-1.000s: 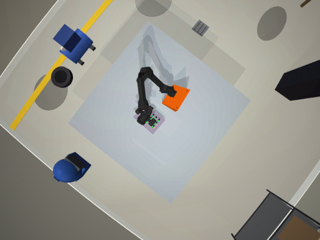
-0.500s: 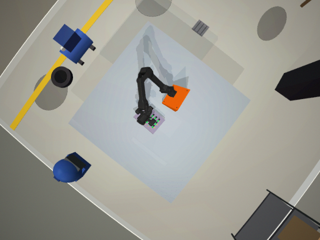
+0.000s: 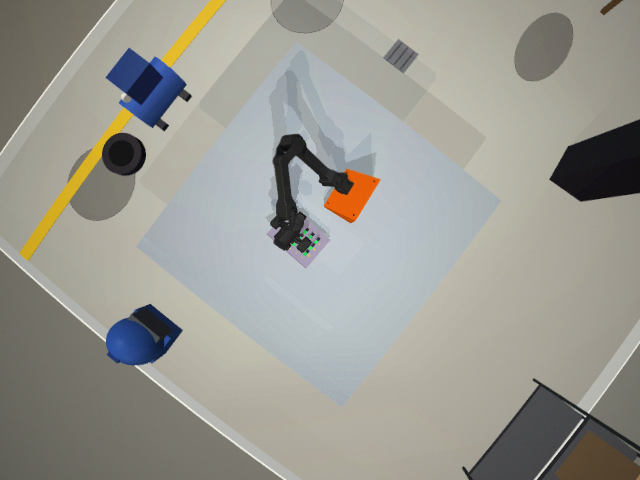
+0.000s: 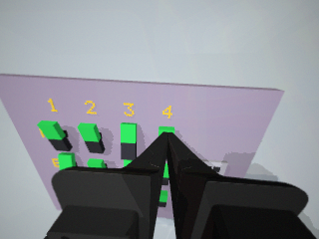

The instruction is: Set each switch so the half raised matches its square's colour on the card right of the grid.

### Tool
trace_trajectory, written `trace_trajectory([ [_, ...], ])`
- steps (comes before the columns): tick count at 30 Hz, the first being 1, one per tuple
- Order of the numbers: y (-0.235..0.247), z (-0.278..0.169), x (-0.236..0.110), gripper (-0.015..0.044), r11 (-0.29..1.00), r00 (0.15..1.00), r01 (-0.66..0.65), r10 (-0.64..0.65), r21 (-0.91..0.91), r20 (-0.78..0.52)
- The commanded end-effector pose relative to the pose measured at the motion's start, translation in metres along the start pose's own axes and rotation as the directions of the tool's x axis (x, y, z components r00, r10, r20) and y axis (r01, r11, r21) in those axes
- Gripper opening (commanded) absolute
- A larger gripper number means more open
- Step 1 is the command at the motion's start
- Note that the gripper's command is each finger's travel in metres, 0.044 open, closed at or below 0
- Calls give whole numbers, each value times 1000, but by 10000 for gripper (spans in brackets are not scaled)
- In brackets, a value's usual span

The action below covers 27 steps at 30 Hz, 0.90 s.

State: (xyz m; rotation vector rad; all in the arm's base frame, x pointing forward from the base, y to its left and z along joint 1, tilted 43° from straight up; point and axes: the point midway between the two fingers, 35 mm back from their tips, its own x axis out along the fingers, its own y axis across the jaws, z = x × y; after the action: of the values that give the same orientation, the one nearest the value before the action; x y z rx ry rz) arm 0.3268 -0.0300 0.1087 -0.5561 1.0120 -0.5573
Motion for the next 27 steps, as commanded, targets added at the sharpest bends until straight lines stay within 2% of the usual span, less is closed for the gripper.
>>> trace_trajectory([
  [1, 1, -1, 1, 0, 1000, 1000, -3, 3, -6, -1],
  [10, 0, 0, -1, 0, 1000, 1000, 0, 0, -1, -1],
  [15, 2, -3, -60, 0, 1000, 1000, -6, 6, -7, 20],
  [20, 4, -5, -62, 0, 1000, 1000, -7, 7, -7, 21],
  [22, 27, -18, -62, 0, 1000, 1000, -17, 17, -7, 16],
  [27, 92, -83, -62, 0, 1000, 1000, -20, 20, -8, 13],
])
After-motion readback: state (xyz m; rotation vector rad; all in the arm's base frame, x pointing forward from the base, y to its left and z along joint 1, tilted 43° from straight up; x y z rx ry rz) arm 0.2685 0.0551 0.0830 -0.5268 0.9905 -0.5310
